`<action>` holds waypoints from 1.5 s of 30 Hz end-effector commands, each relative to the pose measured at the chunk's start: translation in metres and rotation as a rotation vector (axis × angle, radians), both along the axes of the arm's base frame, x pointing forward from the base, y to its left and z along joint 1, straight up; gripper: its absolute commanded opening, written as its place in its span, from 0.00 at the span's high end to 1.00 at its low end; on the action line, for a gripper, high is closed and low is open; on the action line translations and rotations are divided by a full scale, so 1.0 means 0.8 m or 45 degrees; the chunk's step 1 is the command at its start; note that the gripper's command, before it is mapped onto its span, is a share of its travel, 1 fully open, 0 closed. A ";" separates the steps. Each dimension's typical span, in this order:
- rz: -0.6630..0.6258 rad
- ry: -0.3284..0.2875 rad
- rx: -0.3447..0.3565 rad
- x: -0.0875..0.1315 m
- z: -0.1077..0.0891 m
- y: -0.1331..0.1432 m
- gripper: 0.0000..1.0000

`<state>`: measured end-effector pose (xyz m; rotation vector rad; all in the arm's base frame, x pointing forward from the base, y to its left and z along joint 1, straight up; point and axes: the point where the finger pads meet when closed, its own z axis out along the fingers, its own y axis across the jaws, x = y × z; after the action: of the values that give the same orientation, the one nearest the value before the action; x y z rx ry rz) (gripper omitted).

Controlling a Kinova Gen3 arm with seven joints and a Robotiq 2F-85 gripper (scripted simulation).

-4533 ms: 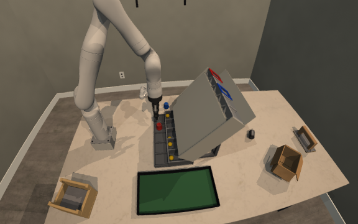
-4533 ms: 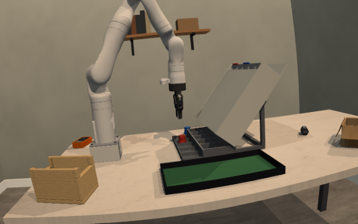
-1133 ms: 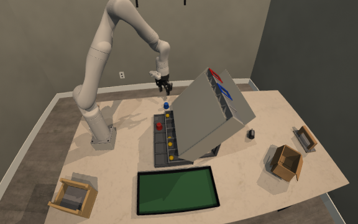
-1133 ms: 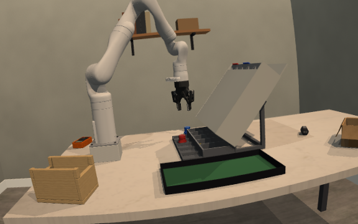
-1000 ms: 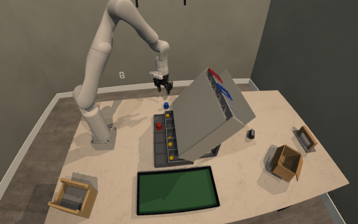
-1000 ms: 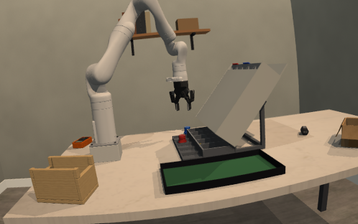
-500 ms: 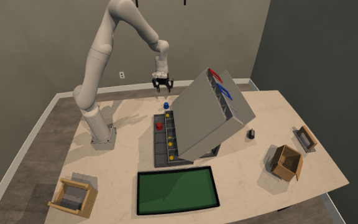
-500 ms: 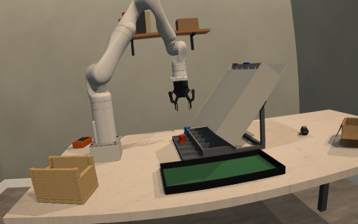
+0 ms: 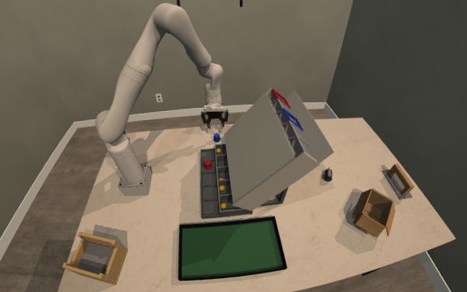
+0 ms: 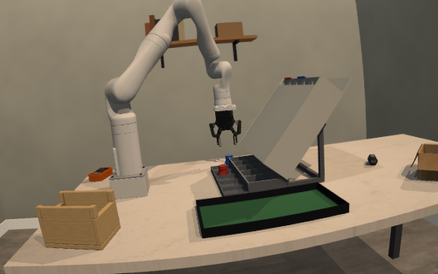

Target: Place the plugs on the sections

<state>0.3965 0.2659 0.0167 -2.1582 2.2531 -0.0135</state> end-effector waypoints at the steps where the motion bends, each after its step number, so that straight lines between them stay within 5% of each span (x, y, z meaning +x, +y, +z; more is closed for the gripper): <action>1: 0.023 0.029 -0.025 -0.002 -0.056 -0.012 0.30; 11: 0.023 0.029 -0.025 -0.002 -0.056 -0.012 0.30; 12: 0.010 0.034 -0.023 -0.002 -0.087 -0.012 0.30; 45: 0.023 0.028 -0.025 0.000 -0.088 -0.009 0.30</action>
<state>0.3926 0.2568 -0.0537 -2.1945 2.2704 -0.0033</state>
